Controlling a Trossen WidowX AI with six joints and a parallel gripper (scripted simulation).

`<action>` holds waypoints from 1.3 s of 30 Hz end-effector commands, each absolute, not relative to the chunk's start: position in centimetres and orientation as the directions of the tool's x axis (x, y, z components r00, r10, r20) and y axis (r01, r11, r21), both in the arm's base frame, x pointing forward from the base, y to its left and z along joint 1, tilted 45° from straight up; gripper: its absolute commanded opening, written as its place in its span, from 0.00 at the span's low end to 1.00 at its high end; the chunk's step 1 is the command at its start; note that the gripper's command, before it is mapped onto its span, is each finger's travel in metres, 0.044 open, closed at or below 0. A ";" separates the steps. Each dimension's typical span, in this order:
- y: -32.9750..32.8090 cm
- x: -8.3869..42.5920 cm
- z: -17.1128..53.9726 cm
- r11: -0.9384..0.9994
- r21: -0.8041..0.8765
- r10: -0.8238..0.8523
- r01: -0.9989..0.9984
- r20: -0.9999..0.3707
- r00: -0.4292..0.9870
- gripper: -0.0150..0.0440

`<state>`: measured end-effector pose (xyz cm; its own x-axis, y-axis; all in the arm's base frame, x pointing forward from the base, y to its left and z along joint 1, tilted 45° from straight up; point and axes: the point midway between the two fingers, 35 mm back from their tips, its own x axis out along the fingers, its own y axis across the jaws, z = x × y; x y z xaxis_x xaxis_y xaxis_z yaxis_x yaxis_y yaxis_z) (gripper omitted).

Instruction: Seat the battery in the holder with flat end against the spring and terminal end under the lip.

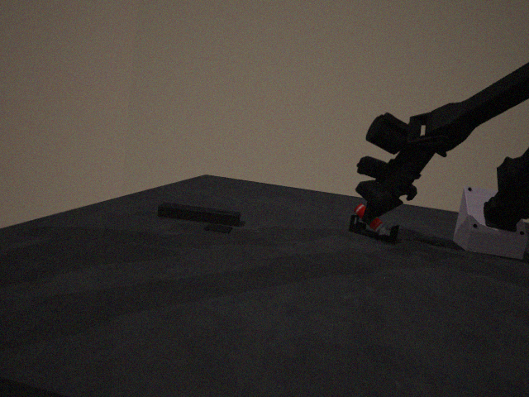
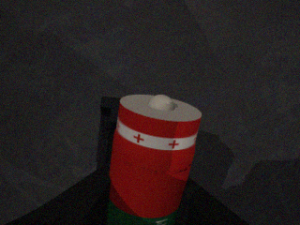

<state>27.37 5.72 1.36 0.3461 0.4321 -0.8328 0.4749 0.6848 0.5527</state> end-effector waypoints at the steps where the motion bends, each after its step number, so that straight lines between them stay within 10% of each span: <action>1: 6.1 27.1 1.2 0.684 0.553 0.421 0.476 -0.832 0.362 0.40; 39: 7.0 25.2 1.7 0.690 0.547 0.433 0.474 -0.837 0.335 0.40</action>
<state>25.51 6.78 1.81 0.3596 0.4215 -0.8324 0.4753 0.6849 0.5522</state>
